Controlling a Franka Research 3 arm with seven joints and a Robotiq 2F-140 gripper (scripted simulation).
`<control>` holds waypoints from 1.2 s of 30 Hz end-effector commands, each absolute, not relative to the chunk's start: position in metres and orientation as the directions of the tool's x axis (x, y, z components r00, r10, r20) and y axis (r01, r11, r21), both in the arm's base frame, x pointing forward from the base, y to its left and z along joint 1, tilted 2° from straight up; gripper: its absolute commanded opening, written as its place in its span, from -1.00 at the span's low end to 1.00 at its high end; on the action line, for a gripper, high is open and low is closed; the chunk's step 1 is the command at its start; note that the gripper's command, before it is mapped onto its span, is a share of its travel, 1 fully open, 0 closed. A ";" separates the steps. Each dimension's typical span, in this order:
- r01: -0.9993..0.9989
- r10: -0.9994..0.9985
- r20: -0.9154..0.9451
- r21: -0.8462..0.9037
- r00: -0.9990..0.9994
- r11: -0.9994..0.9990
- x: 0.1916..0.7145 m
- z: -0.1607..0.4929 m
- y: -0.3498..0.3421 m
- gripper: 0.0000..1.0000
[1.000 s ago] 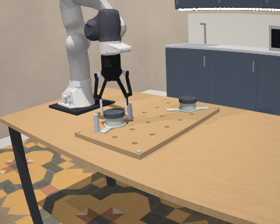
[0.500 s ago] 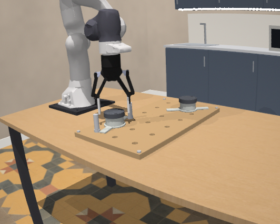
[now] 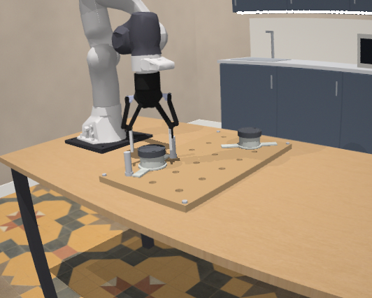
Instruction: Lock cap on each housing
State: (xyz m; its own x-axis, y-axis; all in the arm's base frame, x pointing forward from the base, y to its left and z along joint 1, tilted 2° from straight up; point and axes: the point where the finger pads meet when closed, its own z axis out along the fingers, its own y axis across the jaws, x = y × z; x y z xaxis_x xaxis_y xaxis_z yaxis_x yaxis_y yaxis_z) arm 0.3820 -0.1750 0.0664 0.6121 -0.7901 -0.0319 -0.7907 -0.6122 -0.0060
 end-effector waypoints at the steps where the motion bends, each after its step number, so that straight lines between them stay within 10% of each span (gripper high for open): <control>1: -0.794 -0.794 -0.032 -0.007 0.607 -0.608 0.382 0.066 -0.175 0.55; 36: -0.794 -0.794 -0.032 -0.007 0.607 -0.608 0.382 0.094 -0.175 0.55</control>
